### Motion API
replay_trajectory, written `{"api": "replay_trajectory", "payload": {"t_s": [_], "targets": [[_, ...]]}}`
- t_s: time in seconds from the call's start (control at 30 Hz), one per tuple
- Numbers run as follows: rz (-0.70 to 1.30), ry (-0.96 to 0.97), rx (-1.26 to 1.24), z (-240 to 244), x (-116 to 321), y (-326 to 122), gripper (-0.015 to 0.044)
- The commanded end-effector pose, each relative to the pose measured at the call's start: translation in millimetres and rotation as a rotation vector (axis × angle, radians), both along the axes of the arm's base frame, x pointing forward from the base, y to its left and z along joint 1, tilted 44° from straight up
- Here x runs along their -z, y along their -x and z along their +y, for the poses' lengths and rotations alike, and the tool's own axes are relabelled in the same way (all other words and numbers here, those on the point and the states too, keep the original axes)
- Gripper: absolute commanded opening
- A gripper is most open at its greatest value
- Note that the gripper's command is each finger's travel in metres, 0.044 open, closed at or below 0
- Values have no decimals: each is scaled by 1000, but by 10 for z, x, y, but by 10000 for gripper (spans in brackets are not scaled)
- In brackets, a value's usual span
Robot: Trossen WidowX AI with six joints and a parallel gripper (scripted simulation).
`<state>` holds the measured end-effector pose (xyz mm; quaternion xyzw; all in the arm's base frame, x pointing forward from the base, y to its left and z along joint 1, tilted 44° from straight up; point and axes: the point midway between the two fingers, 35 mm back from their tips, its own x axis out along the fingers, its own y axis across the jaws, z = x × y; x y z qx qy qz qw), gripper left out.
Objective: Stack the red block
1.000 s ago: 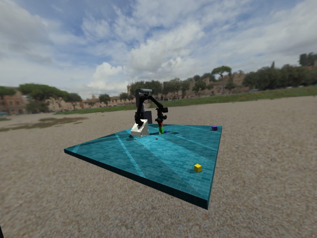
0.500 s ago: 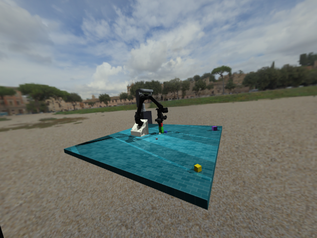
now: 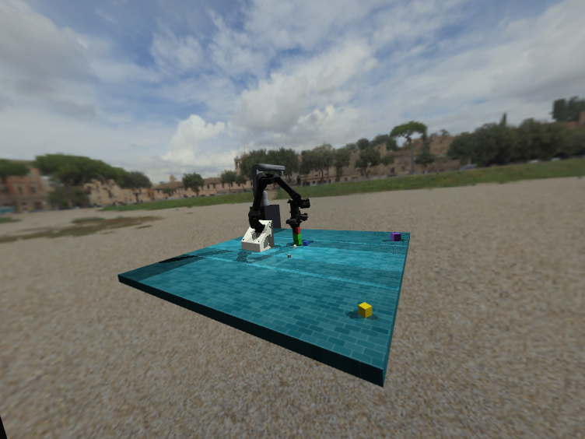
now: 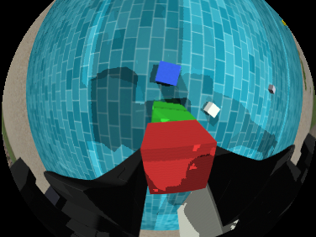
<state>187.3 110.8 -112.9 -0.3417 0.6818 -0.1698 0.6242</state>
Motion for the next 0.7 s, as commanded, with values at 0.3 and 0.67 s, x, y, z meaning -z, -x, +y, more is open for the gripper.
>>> {"api": "replay_trajectory", "payload": {"t_s": [0.3, 0.67], "targets": [[6, 7, -2, -5, -14, 8, 236], [6, 7, -2, -5, -14, 8, 440]]}}
